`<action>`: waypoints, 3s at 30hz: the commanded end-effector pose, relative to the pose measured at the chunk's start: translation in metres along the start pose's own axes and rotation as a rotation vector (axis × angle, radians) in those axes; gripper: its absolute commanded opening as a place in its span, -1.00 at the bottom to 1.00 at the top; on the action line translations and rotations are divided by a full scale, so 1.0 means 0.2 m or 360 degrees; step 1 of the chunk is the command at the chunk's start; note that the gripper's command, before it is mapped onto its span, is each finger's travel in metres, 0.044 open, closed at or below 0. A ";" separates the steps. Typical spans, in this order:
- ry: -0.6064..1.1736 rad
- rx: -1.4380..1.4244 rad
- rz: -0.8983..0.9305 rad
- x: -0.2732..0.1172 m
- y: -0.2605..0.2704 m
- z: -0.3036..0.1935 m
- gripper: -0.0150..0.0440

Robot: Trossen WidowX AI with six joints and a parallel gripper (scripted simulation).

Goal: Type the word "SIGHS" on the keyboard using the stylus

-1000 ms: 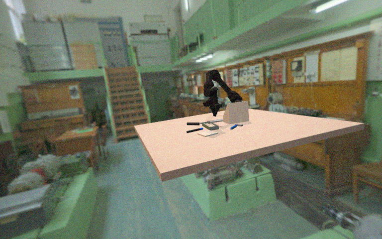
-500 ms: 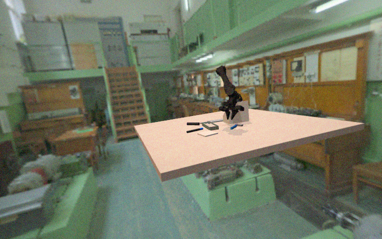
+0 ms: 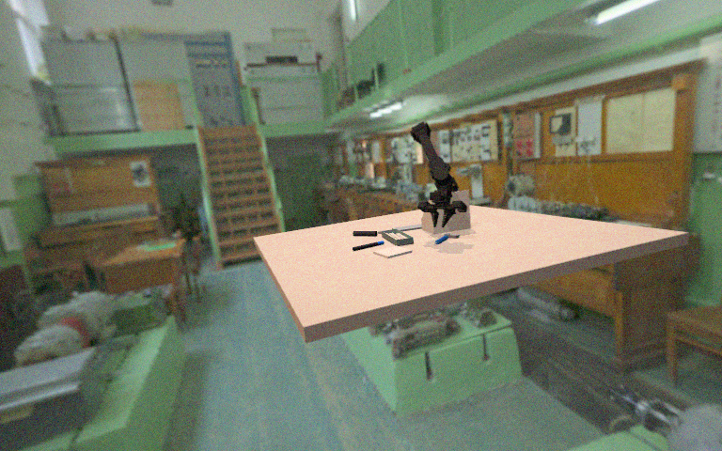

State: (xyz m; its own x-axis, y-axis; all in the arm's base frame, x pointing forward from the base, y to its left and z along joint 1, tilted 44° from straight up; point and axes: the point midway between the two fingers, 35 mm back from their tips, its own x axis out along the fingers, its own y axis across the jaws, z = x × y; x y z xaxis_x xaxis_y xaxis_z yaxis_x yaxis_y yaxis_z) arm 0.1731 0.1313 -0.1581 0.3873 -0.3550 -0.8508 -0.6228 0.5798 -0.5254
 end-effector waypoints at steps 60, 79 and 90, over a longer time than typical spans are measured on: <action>0.0007 -0.0015 0.0003 0.19 -0.01 -0.13 0.02; 0.0007 -0.0016 0.0002 0.25 -0.01 -0.16 0.02; 0.0007 -0.0007 0.0009 0.24 0.00 -0.16 -0.49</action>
State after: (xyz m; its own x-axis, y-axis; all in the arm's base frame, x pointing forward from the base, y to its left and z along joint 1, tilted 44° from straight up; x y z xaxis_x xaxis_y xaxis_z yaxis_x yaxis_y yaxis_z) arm 0.1710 0.0901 -0.1986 0.3829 -0.3562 -0.8524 -0.6269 0.5775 -0.5229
